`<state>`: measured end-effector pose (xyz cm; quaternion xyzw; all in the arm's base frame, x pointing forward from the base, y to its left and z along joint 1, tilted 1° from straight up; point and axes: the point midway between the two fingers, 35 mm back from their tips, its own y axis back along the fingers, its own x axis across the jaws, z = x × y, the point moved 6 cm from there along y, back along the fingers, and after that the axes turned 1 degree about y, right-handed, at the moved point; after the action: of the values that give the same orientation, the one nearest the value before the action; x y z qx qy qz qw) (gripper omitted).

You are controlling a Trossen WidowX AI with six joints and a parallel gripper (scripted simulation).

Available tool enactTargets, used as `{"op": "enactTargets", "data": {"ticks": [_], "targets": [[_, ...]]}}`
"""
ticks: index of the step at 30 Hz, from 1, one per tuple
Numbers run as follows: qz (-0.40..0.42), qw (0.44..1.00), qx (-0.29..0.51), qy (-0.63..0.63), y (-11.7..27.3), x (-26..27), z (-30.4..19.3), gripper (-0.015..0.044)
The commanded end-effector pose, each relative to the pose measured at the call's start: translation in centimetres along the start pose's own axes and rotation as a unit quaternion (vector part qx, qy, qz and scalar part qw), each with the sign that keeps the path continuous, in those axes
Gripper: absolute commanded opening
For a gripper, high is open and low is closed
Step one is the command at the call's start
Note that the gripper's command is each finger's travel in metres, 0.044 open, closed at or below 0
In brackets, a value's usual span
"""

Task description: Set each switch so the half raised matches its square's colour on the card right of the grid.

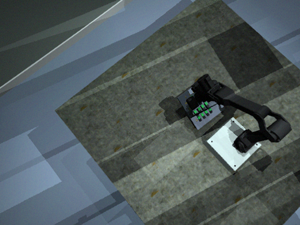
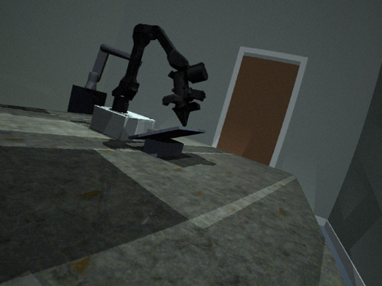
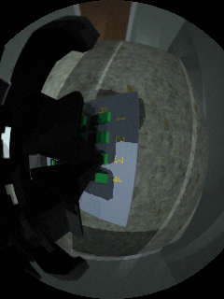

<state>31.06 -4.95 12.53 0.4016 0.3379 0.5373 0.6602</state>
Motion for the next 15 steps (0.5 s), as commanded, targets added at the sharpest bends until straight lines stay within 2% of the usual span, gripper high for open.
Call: {"op": "enactTargets", "data": {"ticks": [1,15], "targets": [[0.001,1.0,0.001,0.001,-0.1,0.01,-0.1,0.0],[0.001,1.0,0.001,0.001,-0.28,0.01,-0.1,0.0]]}}
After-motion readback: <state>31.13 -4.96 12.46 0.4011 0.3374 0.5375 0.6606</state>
